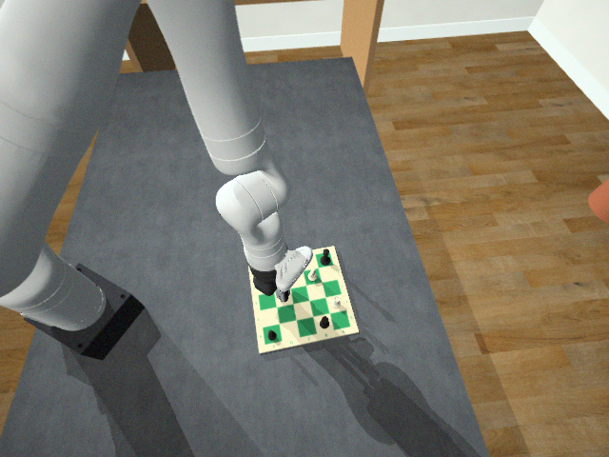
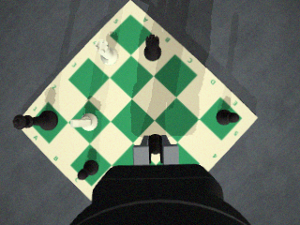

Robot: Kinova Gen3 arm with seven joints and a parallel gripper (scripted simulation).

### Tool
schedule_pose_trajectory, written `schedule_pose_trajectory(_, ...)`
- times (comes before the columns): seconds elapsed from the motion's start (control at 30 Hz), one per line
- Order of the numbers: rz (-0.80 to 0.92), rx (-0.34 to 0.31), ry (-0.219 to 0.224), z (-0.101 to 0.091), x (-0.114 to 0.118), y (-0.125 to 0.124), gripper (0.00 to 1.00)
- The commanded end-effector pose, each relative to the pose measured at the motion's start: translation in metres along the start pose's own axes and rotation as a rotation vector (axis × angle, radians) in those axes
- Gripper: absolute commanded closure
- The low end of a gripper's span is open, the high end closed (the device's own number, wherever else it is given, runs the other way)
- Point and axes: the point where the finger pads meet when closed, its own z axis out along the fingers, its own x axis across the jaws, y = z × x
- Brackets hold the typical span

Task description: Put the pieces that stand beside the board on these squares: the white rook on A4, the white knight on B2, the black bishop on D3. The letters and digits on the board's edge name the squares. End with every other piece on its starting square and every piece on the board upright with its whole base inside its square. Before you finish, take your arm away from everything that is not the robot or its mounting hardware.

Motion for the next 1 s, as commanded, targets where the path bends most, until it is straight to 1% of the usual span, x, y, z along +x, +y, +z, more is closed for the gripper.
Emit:
schedule_pose_trajectory(0.0,0.000,0.001,-0.001,-0.0004,-0.0004,-0.0002,1.00)
schedule_pose_trajectory(0.7,0.000,0.001,-0.001,-0.0004,-0.0004,-0.0002,1.00)
schedule_pose_trajectory(0.73,0.000,0.001,-0.001,-0.0004,-0.0004,-0.0002,0.85)
schedule_pose_trajectory(0.8,0.000,0.001,-0.001,-0.0004,-0.0004,-0.0002,0.85)
schedule_pose_trajectory(0.83,0.000,0.001,-0.001,-0.0004,-0.0004,-0.0002,0.71)
schedule_pose_trajectory(0.97,0.000,0.001,-0.001,-0.0004,-0.0004,-0.0002,0.71)
